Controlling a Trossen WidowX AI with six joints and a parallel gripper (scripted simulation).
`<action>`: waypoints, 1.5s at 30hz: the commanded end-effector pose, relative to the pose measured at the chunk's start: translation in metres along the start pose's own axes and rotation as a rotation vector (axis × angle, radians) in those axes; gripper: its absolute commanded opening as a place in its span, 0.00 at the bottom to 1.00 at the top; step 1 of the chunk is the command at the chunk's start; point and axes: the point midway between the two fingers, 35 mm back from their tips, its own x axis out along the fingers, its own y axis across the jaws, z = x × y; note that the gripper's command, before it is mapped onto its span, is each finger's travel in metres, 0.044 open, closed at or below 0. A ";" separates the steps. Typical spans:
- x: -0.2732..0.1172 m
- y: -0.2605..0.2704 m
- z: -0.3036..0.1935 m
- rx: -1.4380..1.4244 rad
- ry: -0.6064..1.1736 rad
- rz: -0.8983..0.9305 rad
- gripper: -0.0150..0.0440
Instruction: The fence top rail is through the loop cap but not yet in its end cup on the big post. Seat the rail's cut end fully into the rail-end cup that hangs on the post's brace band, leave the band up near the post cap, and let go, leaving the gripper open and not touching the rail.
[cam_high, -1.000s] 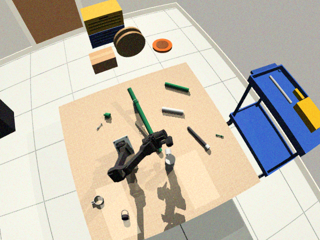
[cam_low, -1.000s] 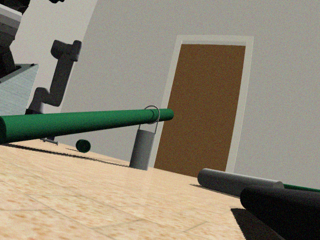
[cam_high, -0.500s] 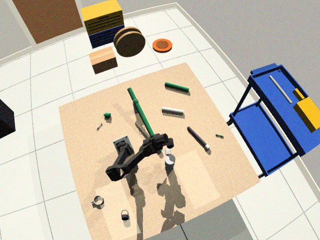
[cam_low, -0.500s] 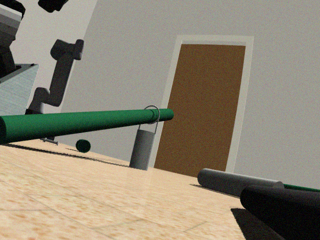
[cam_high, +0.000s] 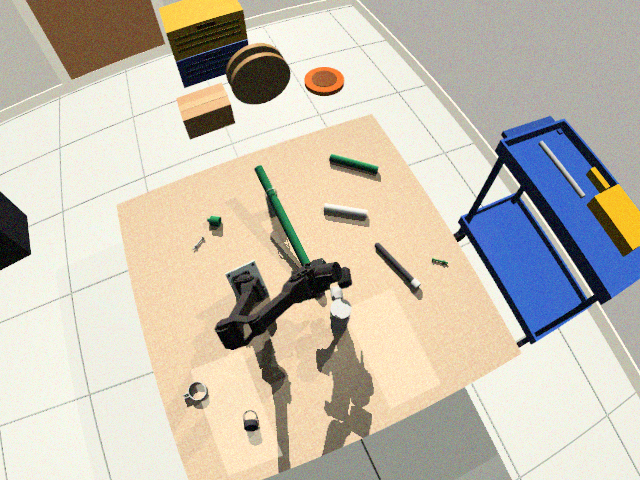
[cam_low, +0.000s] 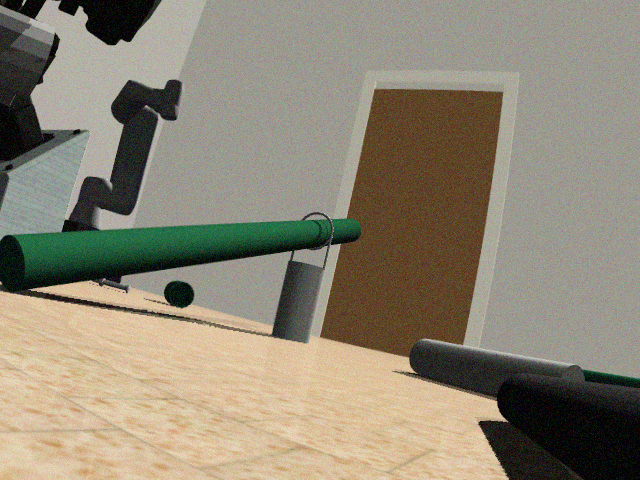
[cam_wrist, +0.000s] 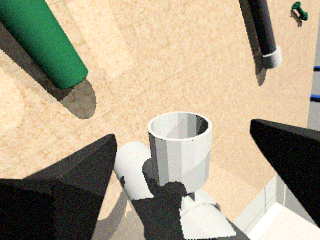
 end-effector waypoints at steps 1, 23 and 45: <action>0.010 0.003 0.002 -0.013 -0.004 0.010 1.00; 0.037 0.005 -0.002 -0.016 0.004 0.000 0.96; 0.034 0.009 -0.002 -0.058 -0.020 0.001 0.25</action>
